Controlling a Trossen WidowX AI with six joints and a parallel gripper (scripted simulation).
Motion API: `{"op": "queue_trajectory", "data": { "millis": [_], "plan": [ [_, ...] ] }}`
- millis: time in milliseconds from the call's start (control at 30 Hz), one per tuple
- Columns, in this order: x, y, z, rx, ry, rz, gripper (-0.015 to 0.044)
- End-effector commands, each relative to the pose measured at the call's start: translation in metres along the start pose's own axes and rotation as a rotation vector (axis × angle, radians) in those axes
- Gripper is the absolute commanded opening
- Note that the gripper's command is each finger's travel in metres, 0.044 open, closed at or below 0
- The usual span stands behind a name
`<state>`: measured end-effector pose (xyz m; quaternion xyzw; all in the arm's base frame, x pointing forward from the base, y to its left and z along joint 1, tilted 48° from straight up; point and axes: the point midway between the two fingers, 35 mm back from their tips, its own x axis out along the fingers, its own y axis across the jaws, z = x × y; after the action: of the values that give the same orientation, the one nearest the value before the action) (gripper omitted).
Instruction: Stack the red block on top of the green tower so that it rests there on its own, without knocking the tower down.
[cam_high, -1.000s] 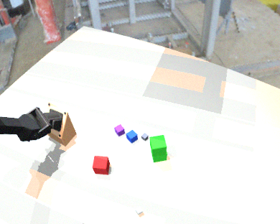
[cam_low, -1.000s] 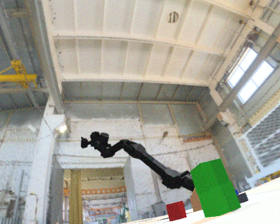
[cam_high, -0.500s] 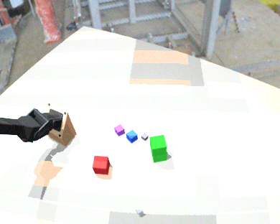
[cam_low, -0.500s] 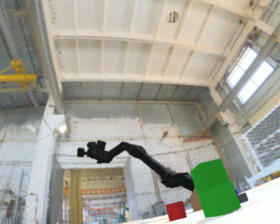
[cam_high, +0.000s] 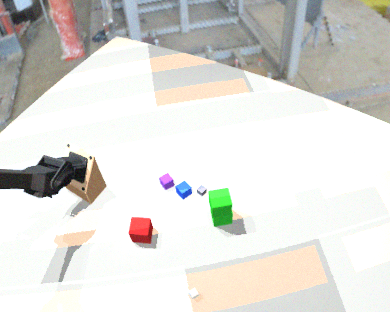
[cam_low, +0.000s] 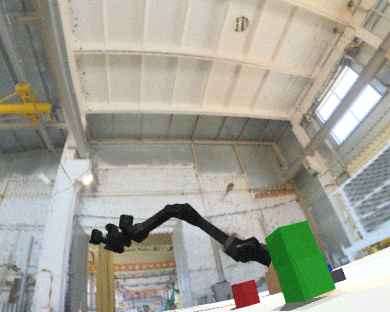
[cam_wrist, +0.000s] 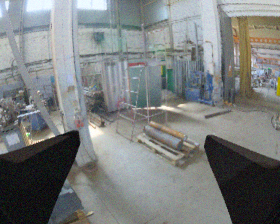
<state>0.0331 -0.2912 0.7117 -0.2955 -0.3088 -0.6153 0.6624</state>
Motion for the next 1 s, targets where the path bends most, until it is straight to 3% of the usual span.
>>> {"op": "queue_trajectory", "data": {
  "millis": [0, 233, 467, 967],
  "plan": [
    [-0.002, 0.026, -0.041, 0.074, 0.125, 0.035, 0.044],
    [-0.022, 0.093, -0.109, 0.172, 0.353, 0.151, 0.044],
    [-0.068, 0.17, -0.173, 0.238, 0.61, 0.274, 0.044],
    [-0.242, 0.318, -0.25, 0.183, 1.142, 0.59, 0.044]
  ]
}}
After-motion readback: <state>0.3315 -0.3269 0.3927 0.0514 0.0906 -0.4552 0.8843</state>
